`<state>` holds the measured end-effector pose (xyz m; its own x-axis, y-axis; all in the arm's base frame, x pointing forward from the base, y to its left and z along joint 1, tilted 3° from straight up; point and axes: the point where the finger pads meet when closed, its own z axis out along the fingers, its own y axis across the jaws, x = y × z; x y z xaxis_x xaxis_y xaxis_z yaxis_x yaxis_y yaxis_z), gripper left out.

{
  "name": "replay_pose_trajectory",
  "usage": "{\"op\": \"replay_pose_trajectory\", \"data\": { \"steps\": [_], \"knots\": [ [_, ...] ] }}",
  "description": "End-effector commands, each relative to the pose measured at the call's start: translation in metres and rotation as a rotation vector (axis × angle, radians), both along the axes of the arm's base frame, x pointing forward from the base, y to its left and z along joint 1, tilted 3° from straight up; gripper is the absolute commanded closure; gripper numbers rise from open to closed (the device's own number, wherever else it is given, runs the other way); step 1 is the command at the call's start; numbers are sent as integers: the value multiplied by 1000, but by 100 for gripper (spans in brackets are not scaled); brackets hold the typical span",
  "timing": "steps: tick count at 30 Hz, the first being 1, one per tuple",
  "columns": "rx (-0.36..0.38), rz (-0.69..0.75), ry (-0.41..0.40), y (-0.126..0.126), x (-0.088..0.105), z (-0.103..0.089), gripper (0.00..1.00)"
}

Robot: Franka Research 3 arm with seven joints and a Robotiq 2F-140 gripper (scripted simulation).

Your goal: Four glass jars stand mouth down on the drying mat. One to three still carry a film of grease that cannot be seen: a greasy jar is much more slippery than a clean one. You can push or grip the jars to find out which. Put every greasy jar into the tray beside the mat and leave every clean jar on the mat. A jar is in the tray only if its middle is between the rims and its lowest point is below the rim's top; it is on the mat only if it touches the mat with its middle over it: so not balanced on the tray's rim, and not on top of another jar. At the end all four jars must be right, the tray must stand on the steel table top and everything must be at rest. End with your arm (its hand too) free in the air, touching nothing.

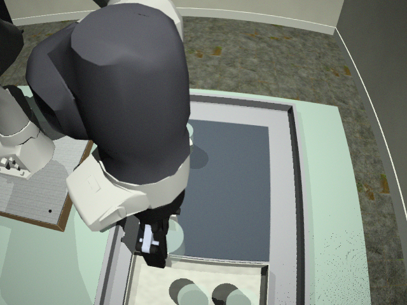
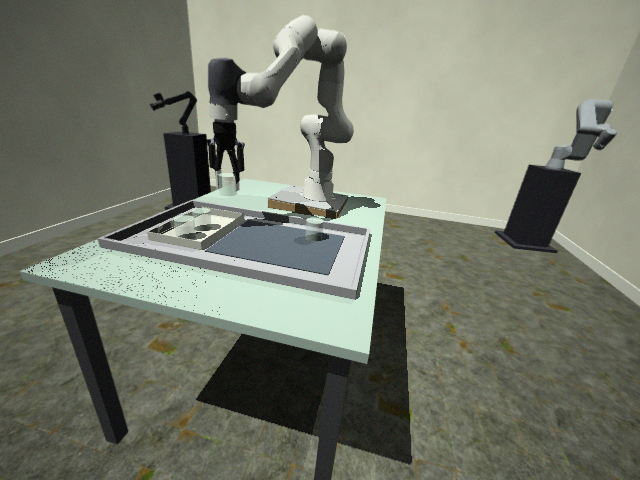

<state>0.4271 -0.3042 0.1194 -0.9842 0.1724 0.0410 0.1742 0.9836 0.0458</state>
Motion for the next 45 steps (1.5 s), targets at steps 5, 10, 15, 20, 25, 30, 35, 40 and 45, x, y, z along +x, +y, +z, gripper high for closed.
{"op": "replay_pose_trajectory", "data": {
  "steps": [5,10,15,20,25,30,35,40,45],
  "knots": [
    [0,35,-6,-24,-12,0,100],
    [0,35,-6,-35,-19,0,100],
    [0,35,-6,-47,-26,-1,100],
    [0,35,-6,-61,-35,-1,100],
    [0,35,-6,-75,-43,-2,100],
    [0,35,-6,-78,-45,-2,100],
    [0,35,-6,-78,-45,-7,100],
    [0,35,-6,-77,-45,-20,100],
    [0,35,-6,-77,-46,-28,100]
  ]
}}
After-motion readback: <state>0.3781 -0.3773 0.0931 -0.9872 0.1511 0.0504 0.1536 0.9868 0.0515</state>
